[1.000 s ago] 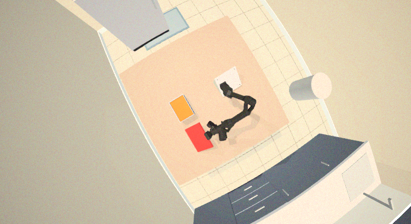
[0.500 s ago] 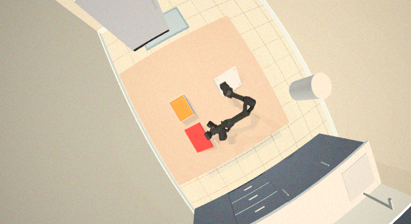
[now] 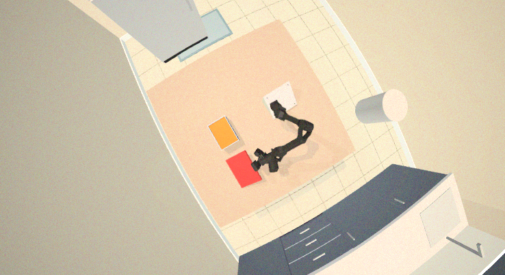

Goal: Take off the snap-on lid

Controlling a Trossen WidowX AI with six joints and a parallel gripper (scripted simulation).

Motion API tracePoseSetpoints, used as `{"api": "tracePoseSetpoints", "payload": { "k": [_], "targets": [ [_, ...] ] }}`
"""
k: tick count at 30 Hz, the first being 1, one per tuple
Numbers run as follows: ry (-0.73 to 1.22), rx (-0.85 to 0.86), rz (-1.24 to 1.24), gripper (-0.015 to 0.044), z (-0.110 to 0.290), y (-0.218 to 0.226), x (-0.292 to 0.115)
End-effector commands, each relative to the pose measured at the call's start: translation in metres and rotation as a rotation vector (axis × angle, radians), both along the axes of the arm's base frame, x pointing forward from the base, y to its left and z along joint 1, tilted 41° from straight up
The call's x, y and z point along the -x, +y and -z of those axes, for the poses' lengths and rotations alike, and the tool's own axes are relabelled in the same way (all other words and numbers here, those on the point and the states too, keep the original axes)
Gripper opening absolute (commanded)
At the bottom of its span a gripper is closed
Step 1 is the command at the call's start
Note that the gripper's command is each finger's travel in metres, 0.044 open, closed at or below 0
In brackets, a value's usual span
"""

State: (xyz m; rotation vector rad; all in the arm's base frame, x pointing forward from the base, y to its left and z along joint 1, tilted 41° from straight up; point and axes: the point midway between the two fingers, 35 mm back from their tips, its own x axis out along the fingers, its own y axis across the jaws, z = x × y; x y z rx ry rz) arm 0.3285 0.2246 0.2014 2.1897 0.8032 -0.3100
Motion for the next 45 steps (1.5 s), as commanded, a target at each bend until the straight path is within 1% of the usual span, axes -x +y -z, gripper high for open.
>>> {"api": "tracePoseSetpoints", "payload": {
  "k": [1, 21, 22, 31, 32, 33, 39, 40, 45],
  "targets": [
    [0.041, 0.02, -0.022, 0.0, 0.02, 0.007, 0.004],
    [0.041, 0.02, -0.022, 0.0, 0.03, 0.016, 0.005],
    [0.014, 0.008, -0.009, 0.0026, 0.016, 0.012, 0.001],
    [0.041, 0.02, -0.022, 0.0263, 0.014, 0.012, 0.001],
    [0.041, 0.02, -0.022, 0.0275, 0.014, 0.012, 0.001],
    [0.041, 0.02, -0.022, 0.0275, 0.014, 0.012, 0.001],
    [0.041, 0.02, -0.022, 0.0433, 0.016, 0.011, 0.013],
    [0.041, 0.02, -0.022, 0.044, 0.016, 0.011, 0.015],
    [0.042, 0.02, -0.022, 0.044, 0.016, 0.011, 0.025]
  ]
}}
